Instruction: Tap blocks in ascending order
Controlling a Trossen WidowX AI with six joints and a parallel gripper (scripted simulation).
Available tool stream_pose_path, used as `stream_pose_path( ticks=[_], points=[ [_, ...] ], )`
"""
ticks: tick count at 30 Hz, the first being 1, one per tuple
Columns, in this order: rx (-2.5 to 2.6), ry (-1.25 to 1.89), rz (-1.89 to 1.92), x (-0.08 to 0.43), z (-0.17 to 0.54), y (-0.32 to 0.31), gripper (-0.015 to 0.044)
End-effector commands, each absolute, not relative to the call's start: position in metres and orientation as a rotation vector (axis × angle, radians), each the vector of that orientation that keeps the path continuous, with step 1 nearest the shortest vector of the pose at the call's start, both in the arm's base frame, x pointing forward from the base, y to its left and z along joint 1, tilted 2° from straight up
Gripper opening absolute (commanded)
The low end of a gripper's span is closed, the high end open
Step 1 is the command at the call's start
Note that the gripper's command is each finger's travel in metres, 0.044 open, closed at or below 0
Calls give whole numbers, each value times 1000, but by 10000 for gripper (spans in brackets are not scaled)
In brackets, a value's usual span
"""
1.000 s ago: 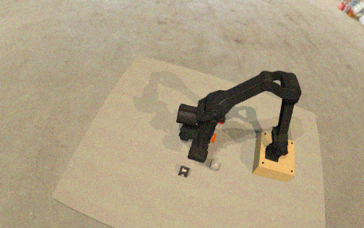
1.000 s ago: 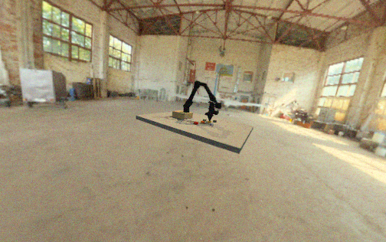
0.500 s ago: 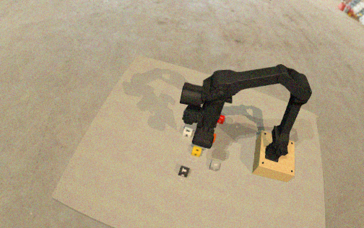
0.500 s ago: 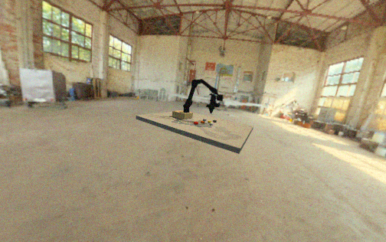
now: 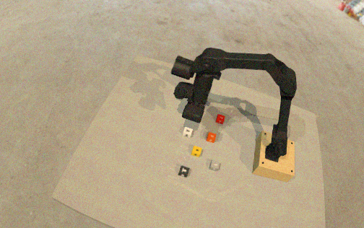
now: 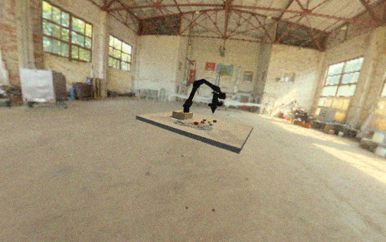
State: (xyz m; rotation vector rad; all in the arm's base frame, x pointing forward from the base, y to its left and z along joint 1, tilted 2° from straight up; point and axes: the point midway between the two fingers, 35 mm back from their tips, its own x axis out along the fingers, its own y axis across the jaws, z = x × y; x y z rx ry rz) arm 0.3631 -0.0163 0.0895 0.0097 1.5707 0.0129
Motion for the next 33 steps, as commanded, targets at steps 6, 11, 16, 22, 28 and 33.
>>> stream_pose_path(
  ticks=[6,11,16,22,28,33],
  points=[
    [-8,1576,30,367,9,-15,20],
    [-8,1576,30,366,7,-15,20],
    [-8,1576,30,366,0,-15,20],
    [-8,1576,30,366,-10,-15,20],
    [-8,1576,30,366,-19,-15,20],
    [-8,1576,30,366,-23,-15,20]
  ],
)
